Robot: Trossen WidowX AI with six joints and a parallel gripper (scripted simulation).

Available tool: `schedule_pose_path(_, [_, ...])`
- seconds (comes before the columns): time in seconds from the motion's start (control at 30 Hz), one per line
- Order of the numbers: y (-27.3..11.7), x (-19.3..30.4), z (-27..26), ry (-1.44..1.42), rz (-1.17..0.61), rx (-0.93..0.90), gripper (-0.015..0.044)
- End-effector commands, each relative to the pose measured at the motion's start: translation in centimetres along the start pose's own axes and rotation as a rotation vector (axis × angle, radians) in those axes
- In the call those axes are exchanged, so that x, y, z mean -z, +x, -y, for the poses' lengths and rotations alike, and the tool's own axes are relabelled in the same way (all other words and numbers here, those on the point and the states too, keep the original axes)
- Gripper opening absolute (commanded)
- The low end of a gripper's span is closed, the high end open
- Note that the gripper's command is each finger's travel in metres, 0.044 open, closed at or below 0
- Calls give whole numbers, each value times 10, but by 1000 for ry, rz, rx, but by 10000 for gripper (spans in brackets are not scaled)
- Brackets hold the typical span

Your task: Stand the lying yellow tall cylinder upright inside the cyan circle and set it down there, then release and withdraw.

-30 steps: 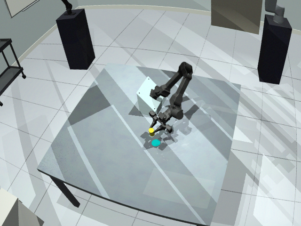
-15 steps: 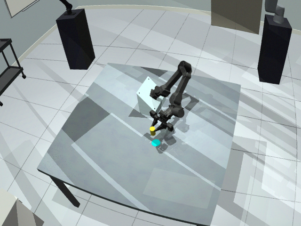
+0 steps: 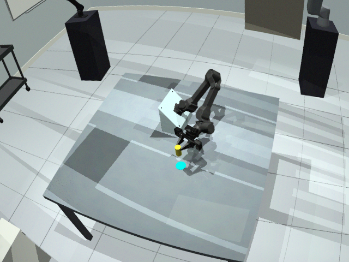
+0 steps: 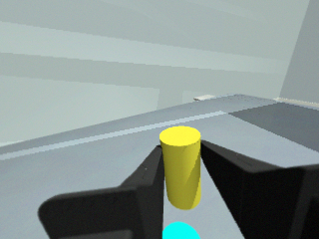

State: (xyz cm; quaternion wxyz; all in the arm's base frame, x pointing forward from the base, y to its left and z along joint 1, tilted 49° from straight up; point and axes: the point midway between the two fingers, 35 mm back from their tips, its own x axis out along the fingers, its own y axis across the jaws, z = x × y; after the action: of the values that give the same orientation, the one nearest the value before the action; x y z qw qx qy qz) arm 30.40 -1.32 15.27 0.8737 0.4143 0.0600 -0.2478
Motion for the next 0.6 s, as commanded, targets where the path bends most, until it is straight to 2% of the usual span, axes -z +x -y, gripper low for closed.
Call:
schedule_pose_path(0.0, [-4, -4, -1, 32, 26, -15, 105])
schedule_pose_path(0.57, [-4, -4, -1, 36, 29, -17, 105])
